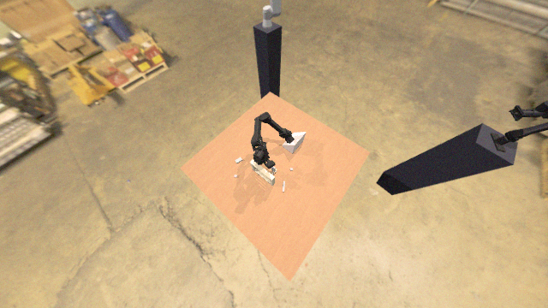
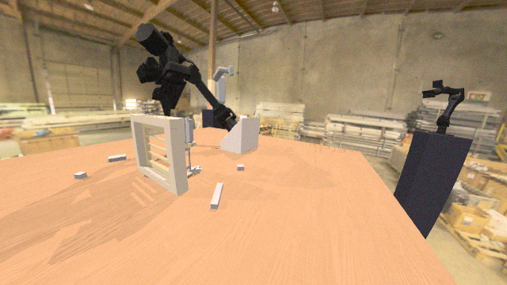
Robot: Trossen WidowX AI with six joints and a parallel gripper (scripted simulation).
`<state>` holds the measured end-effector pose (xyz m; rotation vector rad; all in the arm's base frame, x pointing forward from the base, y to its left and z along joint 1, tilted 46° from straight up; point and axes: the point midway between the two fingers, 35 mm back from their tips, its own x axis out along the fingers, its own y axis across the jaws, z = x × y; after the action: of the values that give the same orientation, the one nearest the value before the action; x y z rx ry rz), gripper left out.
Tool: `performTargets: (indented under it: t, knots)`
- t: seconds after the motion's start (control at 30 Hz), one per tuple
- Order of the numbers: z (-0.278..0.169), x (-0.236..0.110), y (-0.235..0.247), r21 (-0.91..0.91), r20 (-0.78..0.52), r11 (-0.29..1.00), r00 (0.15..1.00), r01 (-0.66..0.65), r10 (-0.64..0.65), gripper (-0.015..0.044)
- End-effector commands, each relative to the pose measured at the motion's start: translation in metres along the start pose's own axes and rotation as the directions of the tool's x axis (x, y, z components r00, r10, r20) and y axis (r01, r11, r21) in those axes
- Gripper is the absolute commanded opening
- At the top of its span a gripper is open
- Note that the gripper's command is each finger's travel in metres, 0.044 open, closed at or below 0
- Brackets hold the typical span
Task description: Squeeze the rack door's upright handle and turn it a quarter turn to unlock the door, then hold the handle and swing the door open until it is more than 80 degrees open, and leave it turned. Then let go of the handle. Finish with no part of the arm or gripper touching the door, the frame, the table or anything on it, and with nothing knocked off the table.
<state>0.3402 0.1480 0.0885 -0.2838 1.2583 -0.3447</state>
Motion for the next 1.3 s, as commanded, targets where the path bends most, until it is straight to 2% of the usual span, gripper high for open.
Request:
performTargets:
  t: [0.0, 0.6, 1.27]
  knots:
    - [-0.007, 0.002, 0.009, -0.041, -0.026, 0.997, 0.997, 0.072, -0.074, 0.0280]
    - [-0.039, 0.002, 0.043, -0.252, -0.027, 0.895, 0.922, 0.367, -0.386, 0.0280]
    - [-0.040, 0.024, 0.036, -0.262, -0.055, 0.896, 0.922, 0.358, -0.384, 0.0280]
